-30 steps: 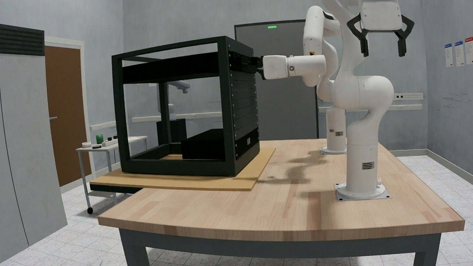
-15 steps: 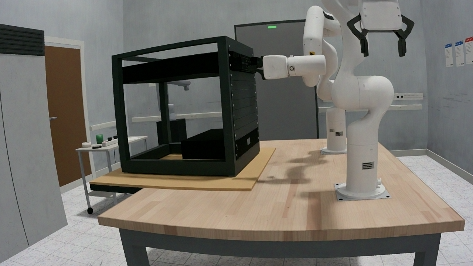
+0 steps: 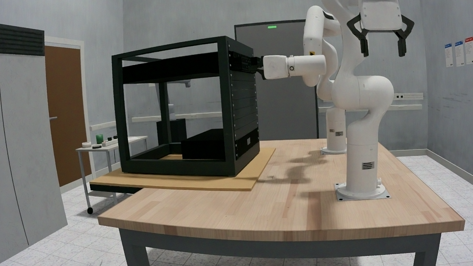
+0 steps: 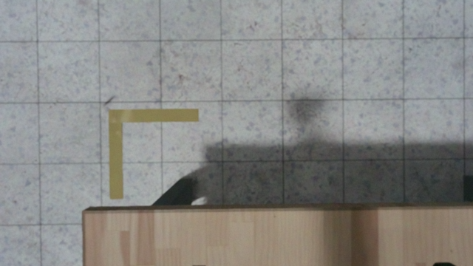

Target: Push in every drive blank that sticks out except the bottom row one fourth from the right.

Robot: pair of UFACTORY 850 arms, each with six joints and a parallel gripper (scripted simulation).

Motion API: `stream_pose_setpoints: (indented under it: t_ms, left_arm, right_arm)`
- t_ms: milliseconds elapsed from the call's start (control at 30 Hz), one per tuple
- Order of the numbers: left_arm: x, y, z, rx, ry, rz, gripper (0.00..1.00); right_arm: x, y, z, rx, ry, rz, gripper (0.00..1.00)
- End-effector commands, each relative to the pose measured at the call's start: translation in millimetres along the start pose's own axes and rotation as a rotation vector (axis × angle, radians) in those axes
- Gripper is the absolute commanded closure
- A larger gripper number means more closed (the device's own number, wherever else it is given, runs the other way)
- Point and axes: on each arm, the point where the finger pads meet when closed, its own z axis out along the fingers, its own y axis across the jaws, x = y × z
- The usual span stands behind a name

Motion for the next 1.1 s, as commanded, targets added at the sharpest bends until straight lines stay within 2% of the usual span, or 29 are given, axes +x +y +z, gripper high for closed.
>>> stream_pose_setpoints:
  t_ms: [0,267,667,733,1067]
  left_arm:
    - [0,0,-1,0.0,0.002,0.0,0.0]
    - [0,0,-1,0.0,0.002,0.0,0.0]
    - [0,0,-1,0.0,0.002,0.0,0.0]
    - [0,0,-1,0.0,0.002,0.0,0.0]
    - [0,0,-1,0.0,0.002,0.0,0.0]
  right_arm:
    - [6,-2,0,0.001,0.0,0.002,1.0]
    - [18,-3,-1,0.001,0.0,0.002,1.0]
    - [61,-7,-5,0.001,0.0,0.002,1.0]
    - [61,-7,-5,0.001,0.0,0.002,1.0]
    - [117,-13,-9,0.001,0.0,0.002,1.0]
